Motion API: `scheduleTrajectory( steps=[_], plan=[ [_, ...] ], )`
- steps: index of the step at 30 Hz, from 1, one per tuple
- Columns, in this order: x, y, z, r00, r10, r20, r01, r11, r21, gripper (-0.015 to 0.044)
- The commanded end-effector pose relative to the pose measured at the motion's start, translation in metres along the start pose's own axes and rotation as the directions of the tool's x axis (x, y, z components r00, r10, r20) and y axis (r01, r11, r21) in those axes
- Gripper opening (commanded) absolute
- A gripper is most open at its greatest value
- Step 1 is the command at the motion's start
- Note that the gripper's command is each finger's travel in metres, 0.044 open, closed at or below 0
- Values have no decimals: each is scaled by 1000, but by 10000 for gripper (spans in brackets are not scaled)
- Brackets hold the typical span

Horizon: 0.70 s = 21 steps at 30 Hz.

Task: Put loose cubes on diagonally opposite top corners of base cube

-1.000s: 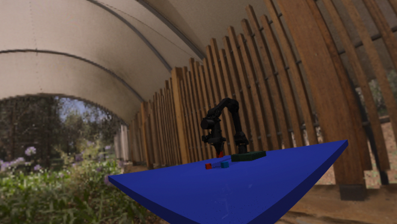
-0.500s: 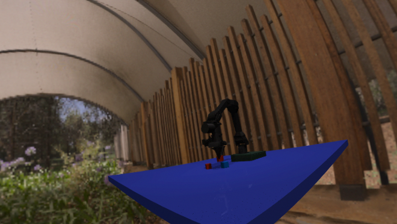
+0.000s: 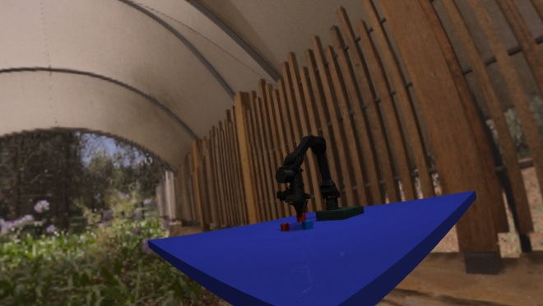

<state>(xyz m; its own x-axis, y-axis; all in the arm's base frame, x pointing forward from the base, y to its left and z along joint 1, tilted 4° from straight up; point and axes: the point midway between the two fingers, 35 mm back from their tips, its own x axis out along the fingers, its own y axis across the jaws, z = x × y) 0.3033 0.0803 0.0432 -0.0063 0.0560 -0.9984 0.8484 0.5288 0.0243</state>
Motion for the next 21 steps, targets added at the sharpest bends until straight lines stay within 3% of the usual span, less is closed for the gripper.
scheduleTrajectory(
  steps=[1,13,17,21],
  plan=[
    [2,-1,-1,1000,-1,-3,1,1000,-4,105],
    [2,-1,-1,1000,-1,-3,1,1000,-4,105],
    [2,-1,-1,1000,-1,-3,1,1000,-4,205],
    [2,-1,-1,1000,-1,-3,1,1000,-4,205]
  ],
)
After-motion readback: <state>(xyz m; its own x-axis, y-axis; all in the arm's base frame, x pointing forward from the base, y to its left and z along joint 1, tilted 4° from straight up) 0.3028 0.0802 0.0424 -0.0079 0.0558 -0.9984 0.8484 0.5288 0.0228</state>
